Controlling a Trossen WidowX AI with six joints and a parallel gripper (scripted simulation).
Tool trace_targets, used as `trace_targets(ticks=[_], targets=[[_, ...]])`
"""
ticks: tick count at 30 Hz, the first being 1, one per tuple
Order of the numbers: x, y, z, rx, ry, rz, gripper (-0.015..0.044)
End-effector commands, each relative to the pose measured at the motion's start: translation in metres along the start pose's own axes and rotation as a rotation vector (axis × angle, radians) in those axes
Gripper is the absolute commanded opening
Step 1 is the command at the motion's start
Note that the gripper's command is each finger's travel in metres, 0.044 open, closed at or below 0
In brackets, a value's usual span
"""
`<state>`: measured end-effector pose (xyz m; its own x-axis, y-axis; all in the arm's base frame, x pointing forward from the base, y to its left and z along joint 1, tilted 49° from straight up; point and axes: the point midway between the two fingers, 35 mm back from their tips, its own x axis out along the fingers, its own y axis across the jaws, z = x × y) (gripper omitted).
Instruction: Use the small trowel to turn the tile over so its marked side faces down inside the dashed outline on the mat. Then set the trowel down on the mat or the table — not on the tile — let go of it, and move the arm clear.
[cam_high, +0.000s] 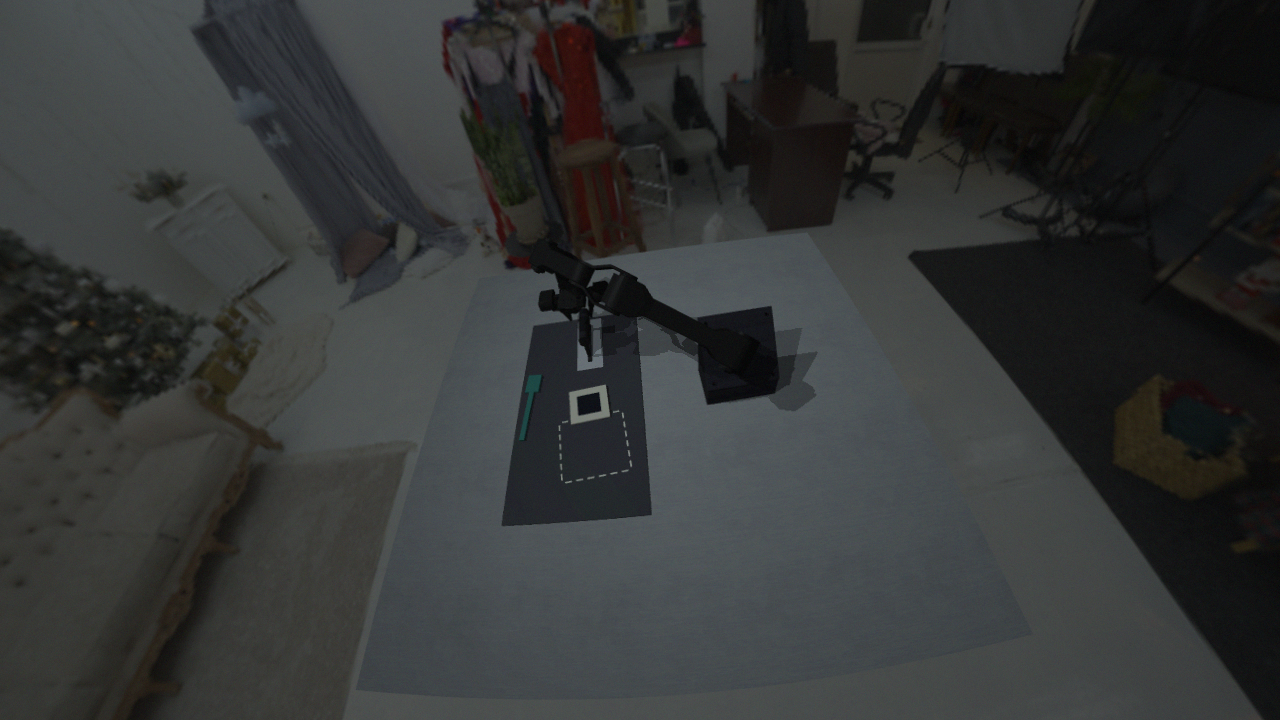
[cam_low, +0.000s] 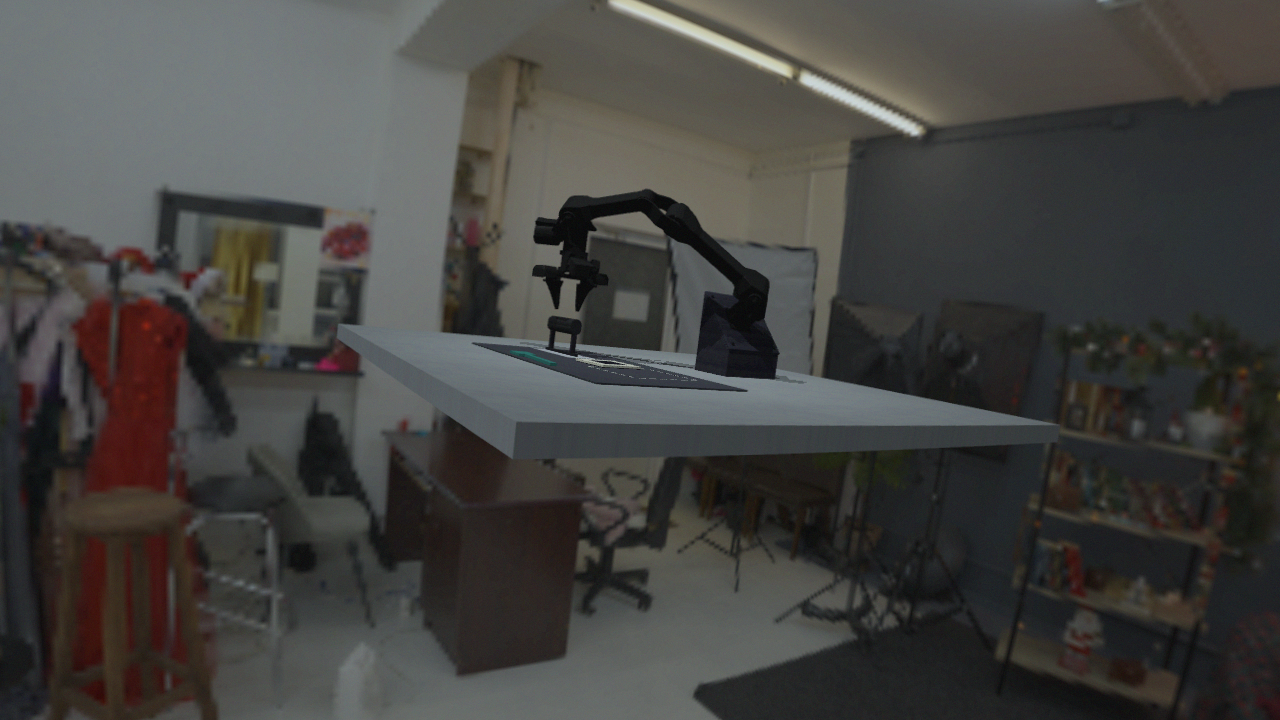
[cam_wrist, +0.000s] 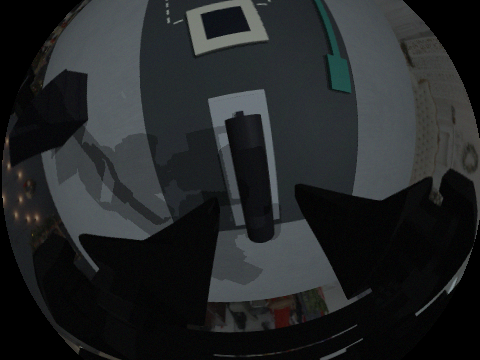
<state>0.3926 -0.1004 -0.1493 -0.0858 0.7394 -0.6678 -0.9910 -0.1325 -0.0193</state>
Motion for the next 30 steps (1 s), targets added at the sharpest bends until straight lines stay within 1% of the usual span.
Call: trace_targets(ticks=[1,29,30], targets=[[0.002,-0.001,-0.001,-0.014,0.004,0.001,0.0270],[0.045,-0.001,-0.001,-0.014,0.001,0.001,0.0270],[0.045,-0.001,-0.001,-0.014,0.001,0.001,0.0244]])
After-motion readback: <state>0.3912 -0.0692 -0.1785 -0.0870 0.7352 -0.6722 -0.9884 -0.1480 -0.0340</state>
